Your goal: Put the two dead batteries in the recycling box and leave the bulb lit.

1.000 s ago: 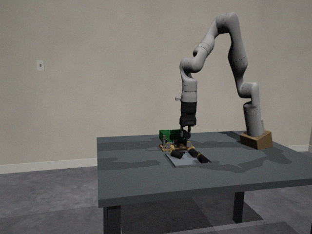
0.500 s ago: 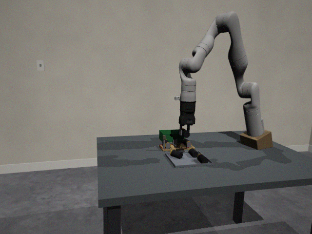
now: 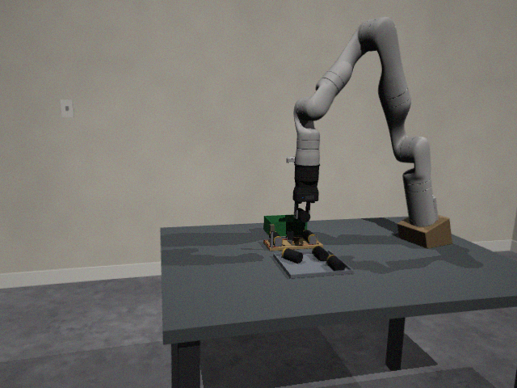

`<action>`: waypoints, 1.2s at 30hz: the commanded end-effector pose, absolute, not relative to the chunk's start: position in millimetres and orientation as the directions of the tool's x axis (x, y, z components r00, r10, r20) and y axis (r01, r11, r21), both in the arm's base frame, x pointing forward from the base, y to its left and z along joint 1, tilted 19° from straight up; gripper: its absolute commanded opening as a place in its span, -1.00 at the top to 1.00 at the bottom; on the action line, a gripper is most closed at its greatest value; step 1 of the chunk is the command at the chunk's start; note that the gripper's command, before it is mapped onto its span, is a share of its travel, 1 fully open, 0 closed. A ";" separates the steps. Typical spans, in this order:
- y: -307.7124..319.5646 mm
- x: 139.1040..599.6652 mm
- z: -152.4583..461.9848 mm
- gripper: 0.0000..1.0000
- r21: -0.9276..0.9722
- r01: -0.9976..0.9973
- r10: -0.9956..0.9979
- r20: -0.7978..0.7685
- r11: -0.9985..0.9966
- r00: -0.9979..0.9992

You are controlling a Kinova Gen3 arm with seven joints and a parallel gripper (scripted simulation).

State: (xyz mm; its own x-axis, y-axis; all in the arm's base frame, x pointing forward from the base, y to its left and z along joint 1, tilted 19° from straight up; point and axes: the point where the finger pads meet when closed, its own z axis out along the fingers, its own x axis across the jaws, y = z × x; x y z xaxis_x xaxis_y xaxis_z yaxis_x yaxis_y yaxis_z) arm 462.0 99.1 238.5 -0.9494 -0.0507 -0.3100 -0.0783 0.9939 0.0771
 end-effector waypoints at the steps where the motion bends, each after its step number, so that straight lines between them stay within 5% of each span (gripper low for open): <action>1: 85.8 462.2 240.1 -0.15 0.081 -0.065 -0.036 -0.314 0.995 -0.949; 36: -26.0 451.7 225.2 -0.15 0.081 -0.065 -0.036 -0.314 0.995 -0.949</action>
